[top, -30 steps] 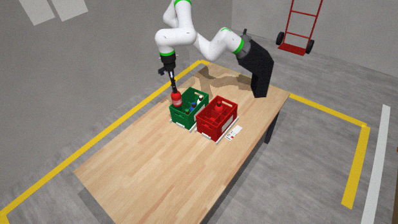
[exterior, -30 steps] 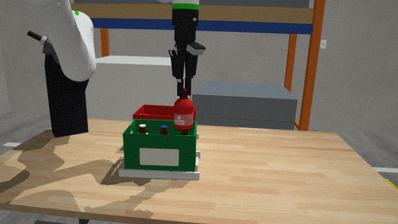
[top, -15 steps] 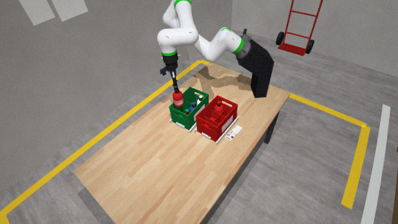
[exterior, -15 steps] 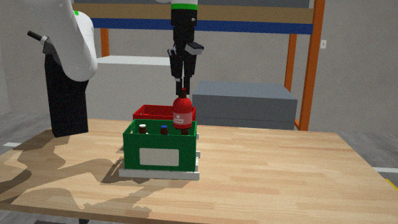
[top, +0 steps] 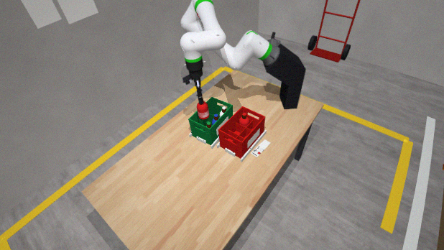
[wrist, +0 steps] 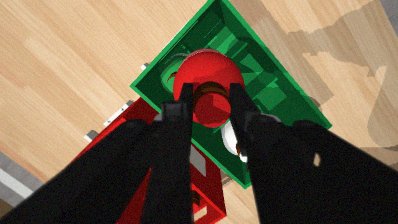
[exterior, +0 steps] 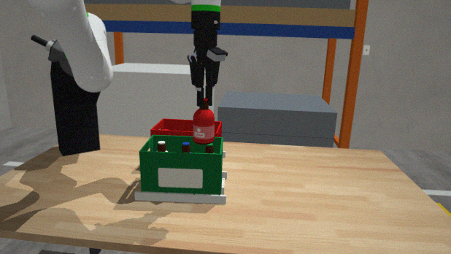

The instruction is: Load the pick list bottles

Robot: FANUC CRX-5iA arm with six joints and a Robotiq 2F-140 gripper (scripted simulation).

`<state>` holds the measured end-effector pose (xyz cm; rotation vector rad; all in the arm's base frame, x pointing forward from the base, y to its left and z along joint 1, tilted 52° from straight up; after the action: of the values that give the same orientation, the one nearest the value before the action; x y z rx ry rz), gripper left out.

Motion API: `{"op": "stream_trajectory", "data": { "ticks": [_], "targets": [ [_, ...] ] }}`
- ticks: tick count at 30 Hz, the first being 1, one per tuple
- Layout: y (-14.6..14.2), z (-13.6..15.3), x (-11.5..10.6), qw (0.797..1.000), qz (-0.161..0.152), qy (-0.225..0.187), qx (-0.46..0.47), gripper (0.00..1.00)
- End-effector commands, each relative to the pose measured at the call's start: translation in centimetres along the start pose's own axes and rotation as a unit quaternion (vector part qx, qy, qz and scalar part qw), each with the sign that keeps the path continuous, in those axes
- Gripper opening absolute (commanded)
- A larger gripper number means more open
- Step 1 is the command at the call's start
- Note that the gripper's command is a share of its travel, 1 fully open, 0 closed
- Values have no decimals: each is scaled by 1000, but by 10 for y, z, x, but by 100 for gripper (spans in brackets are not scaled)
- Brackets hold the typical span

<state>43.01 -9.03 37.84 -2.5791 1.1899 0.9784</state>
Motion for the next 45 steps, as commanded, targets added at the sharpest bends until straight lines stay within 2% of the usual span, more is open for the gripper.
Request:
{"op": "stream_trajectory", "data": {
  "ticks": [1,45],
  "targets": [
    [-2,4,-1,1000,0,0,0,10],
    [-31,74,-1,1000,0,0,0,10]
  ]
}}
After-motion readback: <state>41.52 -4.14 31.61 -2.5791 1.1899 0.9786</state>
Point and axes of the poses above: the point where the finger pads meet when closed, its own x axis out along the fingers, its own y axis across the jaws, z = x × y, the point moved 5 cm from there along -x, back along the fingers, and after that the axes turned 2 degrees about -x, right-handed, at the moved point
